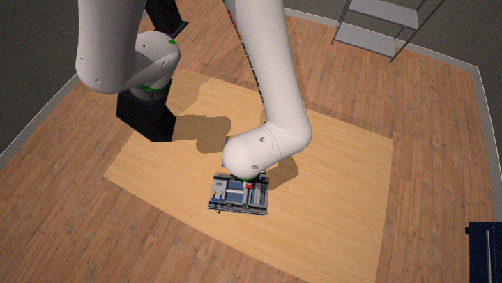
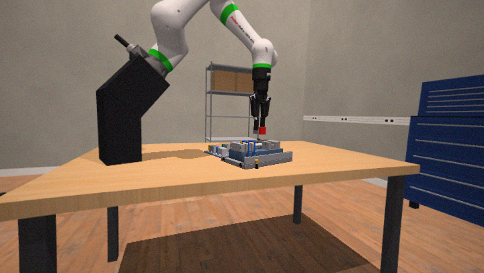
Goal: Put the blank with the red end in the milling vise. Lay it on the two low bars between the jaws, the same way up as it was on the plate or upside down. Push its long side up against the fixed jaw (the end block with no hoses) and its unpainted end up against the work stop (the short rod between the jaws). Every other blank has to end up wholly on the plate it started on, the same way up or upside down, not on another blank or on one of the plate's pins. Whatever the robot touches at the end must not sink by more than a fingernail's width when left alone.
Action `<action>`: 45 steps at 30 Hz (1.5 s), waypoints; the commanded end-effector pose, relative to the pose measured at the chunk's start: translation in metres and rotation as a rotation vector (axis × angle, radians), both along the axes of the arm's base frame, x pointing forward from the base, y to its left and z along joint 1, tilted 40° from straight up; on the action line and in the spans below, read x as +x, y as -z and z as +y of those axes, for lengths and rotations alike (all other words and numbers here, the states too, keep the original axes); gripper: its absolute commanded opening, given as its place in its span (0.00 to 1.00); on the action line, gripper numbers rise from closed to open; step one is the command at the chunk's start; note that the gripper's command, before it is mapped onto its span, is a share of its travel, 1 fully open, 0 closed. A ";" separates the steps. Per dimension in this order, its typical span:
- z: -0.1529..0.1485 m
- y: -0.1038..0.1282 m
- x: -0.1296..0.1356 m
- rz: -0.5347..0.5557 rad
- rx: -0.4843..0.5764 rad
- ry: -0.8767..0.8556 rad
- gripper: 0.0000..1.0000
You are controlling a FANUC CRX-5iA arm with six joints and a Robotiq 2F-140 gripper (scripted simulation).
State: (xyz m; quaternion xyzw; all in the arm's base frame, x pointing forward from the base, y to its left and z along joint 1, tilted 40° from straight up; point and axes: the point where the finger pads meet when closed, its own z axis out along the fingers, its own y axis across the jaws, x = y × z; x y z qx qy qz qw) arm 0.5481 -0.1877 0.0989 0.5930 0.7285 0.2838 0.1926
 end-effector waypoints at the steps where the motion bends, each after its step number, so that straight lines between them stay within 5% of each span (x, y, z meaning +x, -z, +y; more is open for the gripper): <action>1: -0.006 -0.002 0.003 -0.001 -0.001 0.000 0.10; 14: -0.051 -0.008 0.028 -0.001 0.000 0.000 0.10; 45: -0.057 -0.009 0.032 -0.001 0.000 0.000 0.10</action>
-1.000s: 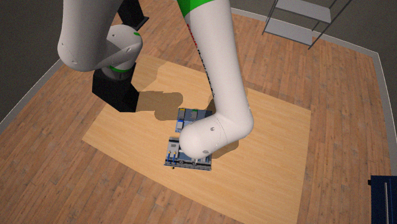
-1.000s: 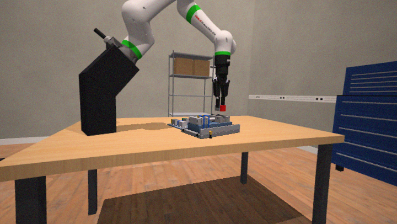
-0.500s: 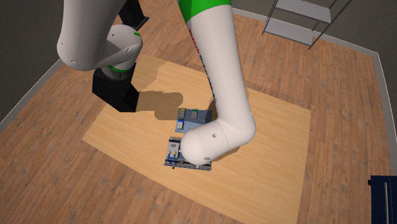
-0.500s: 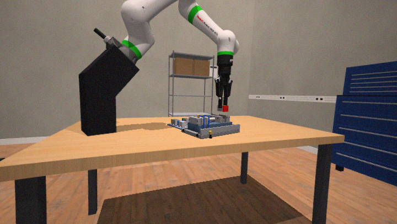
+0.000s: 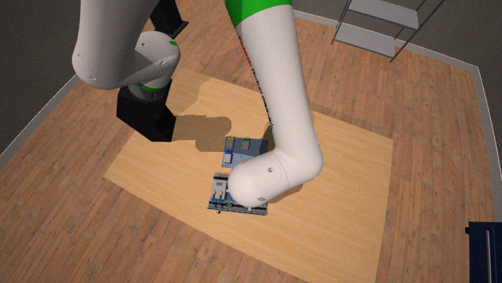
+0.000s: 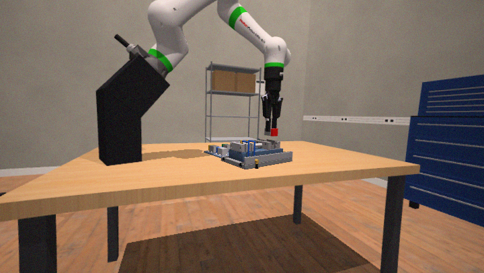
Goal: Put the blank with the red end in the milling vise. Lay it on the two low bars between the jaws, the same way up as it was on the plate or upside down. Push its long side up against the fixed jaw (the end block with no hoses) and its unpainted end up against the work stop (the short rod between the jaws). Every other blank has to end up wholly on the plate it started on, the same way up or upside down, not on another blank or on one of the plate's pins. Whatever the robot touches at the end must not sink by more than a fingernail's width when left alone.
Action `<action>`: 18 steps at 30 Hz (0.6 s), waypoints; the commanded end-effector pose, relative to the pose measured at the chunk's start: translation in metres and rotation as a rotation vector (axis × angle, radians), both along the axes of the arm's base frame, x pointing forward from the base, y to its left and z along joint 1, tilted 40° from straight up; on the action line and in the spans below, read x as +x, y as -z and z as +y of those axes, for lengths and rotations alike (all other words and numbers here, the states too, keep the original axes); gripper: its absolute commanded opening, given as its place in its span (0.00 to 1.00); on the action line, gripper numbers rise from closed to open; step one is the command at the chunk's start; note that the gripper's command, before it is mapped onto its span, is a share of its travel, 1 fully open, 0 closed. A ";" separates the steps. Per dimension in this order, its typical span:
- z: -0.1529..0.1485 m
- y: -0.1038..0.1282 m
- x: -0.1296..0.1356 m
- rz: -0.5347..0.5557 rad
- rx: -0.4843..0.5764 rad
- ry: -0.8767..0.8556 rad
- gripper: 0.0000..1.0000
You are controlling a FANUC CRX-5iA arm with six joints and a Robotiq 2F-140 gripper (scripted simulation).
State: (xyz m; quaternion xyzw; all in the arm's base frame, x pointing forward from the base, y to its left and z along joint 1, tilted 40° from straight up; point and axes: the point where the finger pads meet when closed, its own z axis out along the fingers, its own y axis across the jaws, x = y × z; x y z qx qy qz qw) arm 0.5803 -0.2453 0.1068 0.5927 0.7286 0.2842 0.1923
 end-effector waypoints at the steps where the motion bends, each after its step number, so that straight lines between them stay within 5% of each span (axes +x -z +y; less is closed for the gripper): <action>1: 0.001 -0.001 -0.001 -0.001 -0.001 0.001 0.10; 18: 0.005 0.000 -0.003 -0.001 -0.001 0.001 0.10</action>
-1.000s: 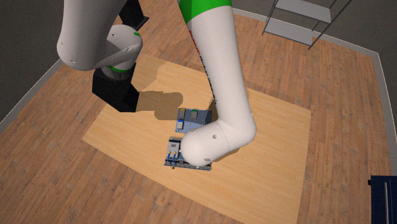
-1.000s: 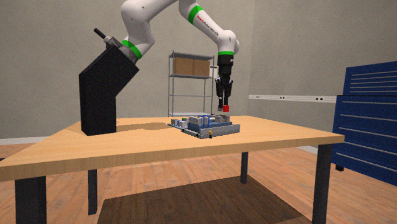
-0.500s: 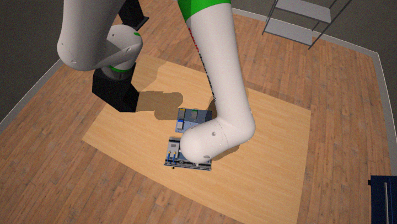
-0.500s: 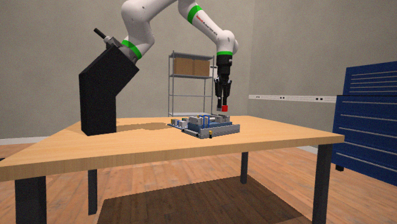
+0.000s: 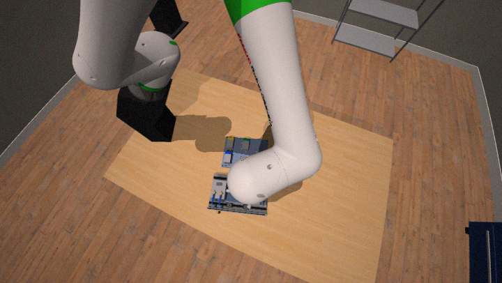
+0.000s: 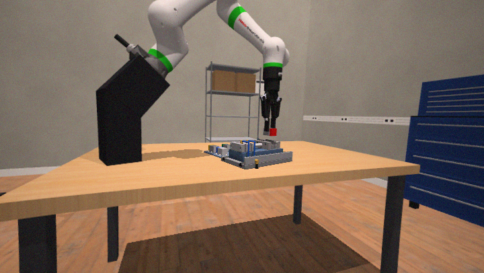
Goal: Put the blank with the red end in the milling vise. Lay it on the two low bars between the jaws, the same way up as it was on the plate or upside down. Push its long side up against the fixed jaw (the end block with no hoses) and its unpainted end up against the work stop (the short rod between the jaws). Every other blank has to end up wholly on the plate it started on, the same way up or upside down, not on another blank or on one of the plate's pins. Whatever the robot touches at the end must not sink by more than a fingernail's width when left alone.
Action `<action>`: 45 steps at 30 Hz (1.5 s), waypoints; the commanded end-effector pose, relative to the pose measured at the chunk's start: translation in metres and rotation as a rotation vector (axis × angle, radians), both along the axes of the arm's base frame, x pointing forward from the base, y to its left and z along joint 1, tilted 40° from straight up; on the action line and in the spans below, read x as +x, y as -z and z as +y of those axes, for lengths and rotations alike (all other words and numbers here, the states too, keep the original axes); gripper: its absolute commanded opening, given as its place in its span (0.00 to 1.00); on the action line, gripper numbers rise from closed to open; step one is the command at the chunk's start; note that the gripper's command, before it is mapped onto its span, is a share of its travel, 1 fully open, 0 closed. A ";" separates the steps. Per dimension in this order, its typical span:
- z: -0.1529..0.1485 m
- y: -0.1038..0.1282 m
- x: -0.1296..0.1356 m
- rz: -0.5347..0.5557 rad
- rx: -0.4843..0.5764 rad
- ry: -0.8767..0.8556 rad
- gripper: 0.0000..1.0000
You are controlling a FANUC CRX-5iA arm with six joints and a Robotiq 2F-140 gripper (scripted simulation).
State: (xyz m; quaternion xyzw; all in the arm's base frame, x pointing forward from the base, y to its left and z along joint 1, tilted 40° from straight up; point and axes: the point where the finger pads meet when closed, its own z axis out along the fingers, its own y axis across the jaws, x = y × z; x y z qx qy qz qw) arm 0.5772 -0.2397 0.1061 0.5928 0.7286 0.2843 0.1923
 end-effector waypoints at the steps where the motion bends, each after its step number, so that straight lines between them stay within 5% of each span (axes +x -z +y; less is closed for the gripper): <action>1: 0.000 -0.001 0.000 -0.001 -0.001 0.001 0.10; 45: 0.007 0.011 0.006 -0.001 -0.001 0.001 0.10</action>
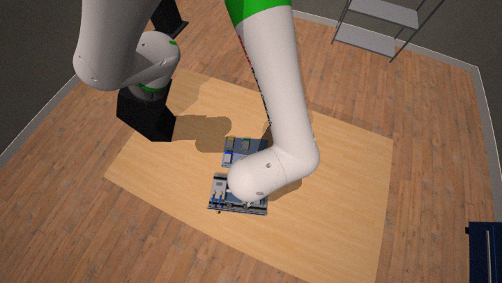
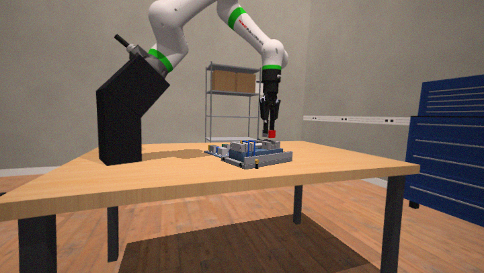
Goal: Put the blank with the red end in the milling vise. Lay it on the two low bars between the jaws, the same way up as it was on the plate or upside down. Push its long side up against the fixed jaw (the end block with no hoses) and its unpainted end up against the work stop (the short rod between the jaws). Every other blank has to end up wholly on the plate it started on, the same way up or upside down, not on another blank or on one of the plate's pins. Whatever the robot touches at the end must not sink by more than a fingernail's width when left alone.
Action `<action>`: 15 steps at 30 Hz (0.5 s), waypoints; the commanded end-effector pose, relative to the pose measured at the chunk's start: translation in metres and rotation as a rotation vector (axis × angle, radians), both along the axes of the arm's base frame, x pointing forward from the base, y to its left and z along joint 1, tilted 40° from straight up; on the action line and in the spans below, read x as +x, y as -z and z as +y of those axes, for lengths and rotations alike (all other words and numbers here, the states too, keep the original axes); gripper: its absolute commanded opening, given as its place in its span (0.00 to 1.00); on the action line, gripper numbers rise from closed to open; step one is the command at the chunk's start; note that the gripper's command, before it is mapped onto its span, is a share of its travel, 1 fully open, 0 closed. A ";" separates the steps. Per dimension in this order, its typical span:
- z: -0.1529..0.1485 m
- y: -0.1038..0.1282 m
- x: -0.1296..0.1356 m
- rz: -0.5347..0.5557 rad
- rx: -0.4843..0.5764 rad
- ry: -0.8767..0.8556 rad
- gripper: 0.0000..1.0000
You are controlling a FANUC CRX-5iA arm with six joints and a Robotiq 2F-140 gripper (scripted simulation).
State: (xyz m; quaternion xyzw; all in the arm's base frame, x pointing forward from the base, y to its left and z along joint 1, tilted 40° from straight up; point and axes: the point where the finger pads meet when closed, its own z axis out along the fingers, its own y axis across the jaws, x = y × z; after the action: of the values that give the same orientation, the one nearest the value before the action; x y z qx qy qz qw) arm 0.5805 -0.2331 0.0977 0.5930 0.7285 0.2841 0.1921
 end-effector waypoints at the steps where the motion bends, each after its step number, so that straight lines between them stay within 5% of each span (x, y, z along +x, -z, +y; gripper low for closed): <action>1: 0.001 0.004 0.004 -0.001 -0.001 0.000 0.10; 15: 0.004 0.014 0.012 -0.001 -0.001 0.000 0.10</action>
State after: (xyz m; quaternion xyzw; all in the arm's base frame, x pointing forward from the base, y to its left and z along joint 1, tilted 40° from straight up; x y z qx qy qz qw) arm 0.5923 -0.2286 0.0825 0.5928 0.7286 0.2841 0.1922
